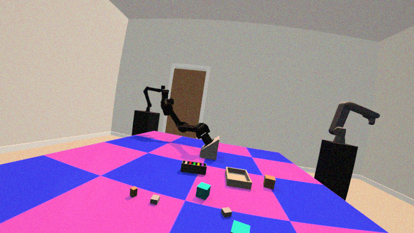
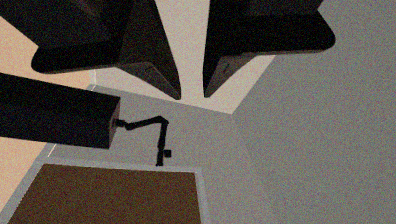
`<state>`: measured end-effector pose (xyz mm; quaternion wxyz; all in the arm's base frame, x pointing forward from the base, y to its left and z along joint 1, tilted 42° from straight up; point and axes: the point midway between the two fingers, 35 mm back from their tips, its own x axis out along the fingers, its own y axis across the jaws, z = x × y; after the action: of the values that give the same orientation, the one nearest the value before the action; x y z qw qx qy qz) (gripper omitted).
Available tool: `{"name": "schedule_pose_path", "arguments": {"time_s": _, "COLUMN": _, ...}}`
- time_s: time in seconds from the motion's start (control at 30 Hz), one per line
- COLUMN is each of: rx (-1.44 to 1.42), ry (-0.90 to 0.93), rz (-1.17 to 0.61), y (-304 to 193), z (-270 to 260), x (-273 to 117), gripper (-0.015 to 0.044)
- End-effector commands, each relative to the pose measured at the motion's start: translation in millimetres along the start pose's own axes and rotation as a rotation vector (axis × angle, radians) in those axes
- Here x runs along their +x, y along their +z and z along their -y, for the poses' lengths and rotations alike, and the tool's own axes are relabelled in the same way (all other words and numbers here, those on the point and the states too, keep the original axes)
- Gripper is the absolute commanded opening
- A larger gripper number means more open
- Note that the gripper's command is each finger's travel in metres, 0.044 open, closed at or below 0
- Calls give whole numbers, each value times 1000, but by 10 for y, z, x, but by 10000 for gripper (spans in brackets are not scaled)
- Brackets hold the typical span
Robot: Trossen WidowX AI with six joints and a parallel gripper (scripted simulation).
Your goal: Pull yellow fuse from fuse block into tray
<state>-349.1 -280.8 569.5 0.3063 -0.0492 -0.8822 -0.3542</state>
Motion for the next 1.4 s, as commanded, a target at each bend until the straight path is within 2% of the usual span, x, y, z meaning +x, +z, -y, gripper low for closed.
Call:
{"name": "schedule_pose_path", "arguments": {"time_s": 0.0, "rx": 146, "ry": 140, "rz": -95, "y": -201, "z": -724, "x": -90, "gripper": 72}}
{"name": "schedule_pose_path", "arguments": {"time_s": 0.13, "rx": 271, "ry": 208, "rz": -182, "y": -335, "z": -1045, "x": -165, "gripper": 72}}
{"name": "schedule_pose_path", "arguments": {"time_s": 0.23, "rx": 363, "ry": 301, "rz": -263, "y": -434, "z": -1548, "x": -314, "gripper": 72}}
{"name": "schedule_pose_path", "arguments": {"time_s": 0.6, "rx": 612, "ry": 604, "rz": -555, "y": -585, "z": -3100, "x": -1131, "gripper": 72}}
{"name": "schedule_pose_path", "arguments": {"time_s": 1.0, "rx": 800, "ry": 941, "rz": -962, "y": -471, "z": -4485, "x": -2613, "gripper": 72}}
{"name": "schedule_pose_path", "arguments": {"time_s": 1.37, "rx": 835, "ry": 1241, "rz": -1405, "y": -149, "z": -5190, "x": -4310, "gripper": 72}}
